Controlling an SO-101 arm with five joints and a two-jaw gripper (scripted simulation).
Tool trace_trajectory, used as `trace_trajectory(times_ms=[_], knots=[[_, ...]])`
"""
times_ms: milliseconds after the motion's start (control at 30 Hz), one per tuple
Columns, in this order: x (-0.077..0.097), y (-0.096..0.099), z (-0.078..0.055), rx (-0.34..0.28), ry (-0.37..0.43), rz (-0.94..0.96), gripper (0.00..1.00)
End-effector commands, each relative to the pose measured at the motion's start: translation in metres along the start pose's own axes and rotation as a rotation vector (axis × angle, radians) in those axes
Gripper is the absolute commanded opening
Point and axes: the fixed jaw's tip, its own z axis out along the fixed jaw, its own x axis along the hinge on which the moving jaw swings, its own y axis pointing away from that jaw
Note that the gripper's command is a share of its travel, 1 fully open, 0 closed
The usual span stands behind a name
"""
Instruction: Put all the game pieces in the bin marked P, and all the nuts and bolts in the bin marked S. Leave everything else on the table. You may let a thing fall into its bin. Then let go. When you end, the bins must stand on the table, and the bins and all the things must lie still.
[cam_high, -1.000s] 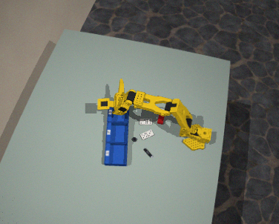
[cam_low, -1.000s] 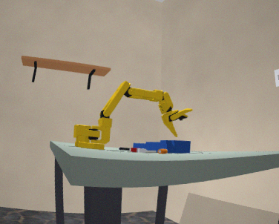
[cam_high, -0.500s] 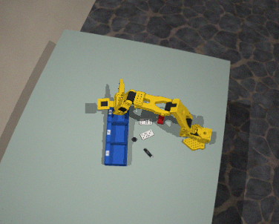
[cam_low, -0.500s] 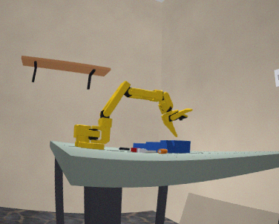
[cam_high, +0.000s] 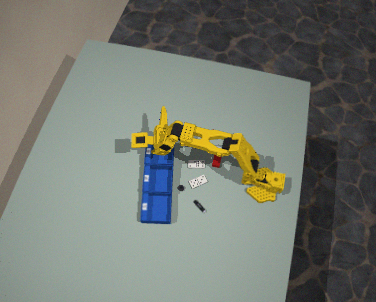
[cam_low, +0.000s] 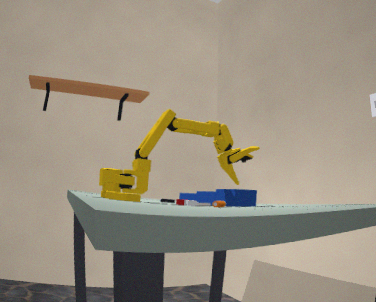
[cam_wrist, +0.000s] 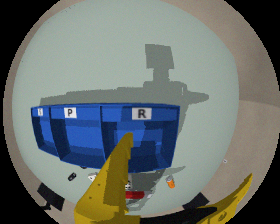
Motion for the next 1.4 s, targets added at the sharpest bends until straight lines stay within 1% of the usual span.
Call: trace_trajectory(times_ms=[0, 633, 767, 900, 1100, 1167, 1367], knots=[[-0.011, -0.001, -0.010, 0.012, -0.050, -0.015, 1.00], [-0.011, -0.001, -0.010, 0.012, -0.050, -0.015, 1.00], [-0.011, 0.002, -0.010, 0.008, -0.050, -0.012, 1.00], [-0.013, 0.012, -0.010, -0.010, -0.052, -0.001, 1.00], [-0.017, 0.040, -0.011, -0.055, -0.052, 0.027, 1.00], [-0.017, 0.040, -0.011, -0.055, -0.052, 0.027, 1.00], [-0.018, 0.067, -0.013, -0.099, -0.048, 0.055, 1.00]])
